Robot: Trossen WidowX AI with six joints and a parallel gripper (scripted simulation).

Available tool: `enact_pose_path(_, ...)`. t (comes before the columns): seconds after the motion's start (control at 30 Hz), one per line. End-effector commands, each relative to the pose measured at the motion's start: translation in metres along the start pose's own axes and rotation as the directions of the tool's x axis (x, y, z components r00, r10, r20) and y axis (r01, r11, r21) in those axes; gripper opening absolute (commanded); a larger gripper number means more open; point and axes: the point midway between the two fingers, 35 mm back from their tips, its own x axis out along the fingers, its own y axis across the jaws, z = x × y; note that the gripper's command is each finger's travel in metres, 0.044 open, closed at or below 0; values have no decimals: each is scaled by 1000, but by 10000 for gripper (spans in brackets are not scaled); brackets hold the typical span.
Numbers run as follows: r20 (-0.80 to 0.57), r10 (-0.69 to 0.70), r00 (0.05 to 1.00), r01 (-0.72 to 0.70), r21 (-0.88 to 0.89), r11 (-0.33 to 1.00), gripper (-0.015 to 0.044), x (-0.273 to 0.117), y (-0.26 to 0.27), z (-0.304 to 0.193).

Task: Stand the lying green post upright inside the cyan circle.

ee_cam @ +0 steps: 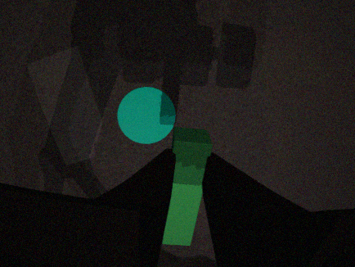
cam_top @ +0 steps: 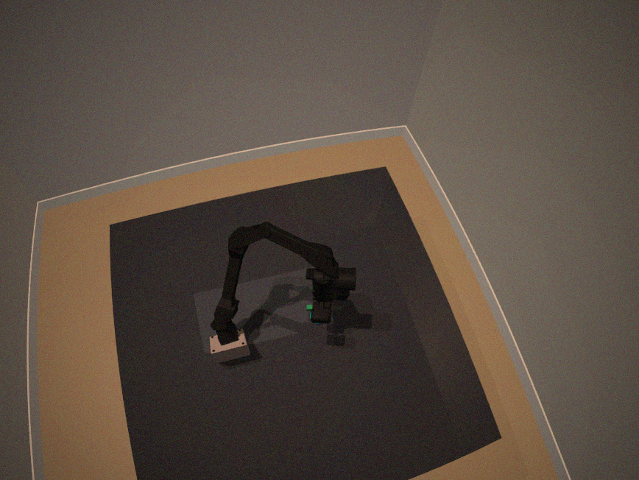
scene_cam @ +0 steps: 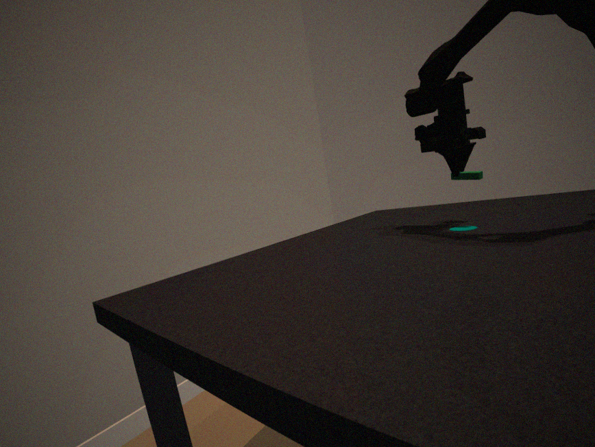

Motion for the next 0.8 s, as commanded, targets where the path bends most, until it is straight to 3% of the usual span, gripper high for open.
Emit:
enact_pose_path(0.0,20,-20,1000,20,3,1000,22,2,-2,0)
enact_pose_path(0.77,128,-108,986,110,-8,994,22,14,-8,4)
